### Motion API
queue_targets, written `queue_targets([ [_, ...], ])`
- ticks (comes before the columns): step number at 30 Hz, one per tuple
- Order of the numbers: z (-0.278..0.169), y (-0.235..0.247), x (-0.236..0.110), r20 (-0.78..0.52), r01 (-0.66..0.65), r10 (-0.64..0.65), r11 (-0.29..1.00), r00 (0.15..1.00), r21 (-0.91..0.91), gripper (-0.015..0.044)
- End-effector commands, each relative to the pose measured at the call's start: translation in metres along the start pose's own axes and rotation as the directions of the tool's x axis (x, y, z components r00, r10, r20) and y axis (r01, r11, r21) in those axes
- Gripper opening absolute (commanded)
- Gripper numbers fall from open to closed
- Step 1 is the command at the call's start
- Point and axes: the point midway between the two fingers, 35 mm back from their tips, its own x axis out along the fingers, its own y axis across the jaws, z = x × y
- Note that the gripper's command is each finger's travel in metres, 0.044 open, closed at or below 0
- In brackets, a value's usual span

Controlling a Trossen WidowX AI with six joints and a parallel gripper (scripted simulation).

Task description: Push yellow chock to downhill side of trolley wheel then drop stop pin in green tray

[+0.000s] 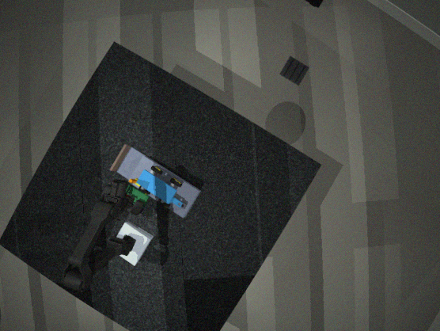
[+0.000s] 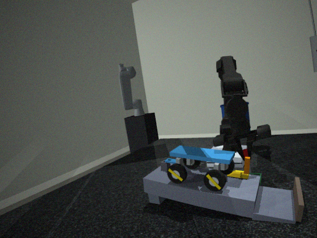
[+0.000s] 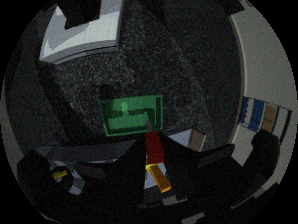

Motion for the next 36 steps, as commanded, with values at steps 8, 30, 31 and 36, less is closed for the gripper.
queue_targets([
  [8,0.005,-0.011,0.035,0.010,0.014,-0.014,1.000,1.000,0.004,0.0000],
  [30,0.003,-0.001,0.035,0.010,0.013,-0.013,1.000,1.000,0.004,0.0190],
  [31,0.003,0.000,0.035,0.010,0.013,-0.013,1.000,1.000,0.004,0.0190],
  [36,0.003,0.003,0.036,0.010,0.013,-0.013,1.000,1.000,0.004,0.0190],
])
